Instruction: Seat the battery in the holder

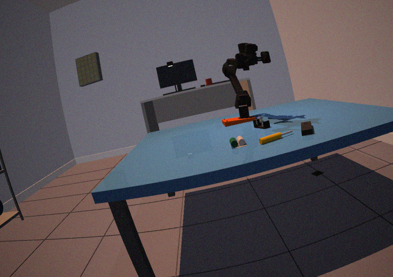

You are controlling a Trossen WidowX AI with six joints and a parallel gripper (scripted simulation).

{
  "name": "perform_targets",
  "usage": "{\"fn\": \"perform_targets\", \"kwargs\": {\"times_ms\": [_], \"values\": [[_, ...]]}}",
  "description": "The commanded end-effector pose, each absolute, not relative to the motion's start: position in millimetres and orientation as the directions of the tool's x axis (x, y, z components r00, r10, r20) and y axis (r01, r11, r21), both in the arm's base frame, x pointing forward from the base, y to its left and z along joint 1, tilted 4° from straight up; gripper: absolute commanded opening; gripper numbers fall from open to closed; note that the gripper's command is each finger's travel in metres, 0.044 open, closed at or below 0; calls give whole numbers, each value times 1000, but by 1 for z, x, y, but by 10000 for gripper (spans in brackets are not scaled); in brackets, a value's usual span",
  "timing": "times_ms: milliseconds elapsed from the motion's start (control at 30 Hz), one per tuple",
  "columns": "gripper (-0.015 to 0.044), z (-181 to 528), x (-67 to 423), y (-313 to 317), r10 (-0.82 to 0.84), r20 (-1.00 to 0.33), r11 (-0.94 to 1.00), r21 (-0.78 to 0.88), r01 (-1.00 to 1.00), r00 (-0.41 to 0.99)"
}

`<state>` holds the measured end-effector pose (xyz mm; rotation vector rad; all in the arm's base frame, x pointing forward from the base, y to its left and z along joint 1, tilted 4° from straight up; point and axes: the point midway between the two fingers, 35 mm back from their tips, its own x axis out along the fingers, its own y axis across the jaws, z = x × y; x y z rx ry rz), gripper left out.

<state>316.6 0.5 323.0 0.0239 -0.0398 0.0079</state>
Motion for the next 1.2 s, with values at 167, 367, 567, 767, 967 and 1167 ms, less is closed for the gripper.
{"fn": "perform_targets", "kwargs": {"times_ms": [167,367,567,767,967,1167], "values": [[247,211,319,7,37,-455,991,129,25,890],[247,118,269,12,61,-844,973,169,156,532],[247,74,191,16,74,-996,949,88,304,58],[247,72,181,16,74,-997,945,69,320,-4],[247,71,181,16,74,-997,945,69,320,-4],[247,61,182,17,74,-997,945,69,320,-4]]}}
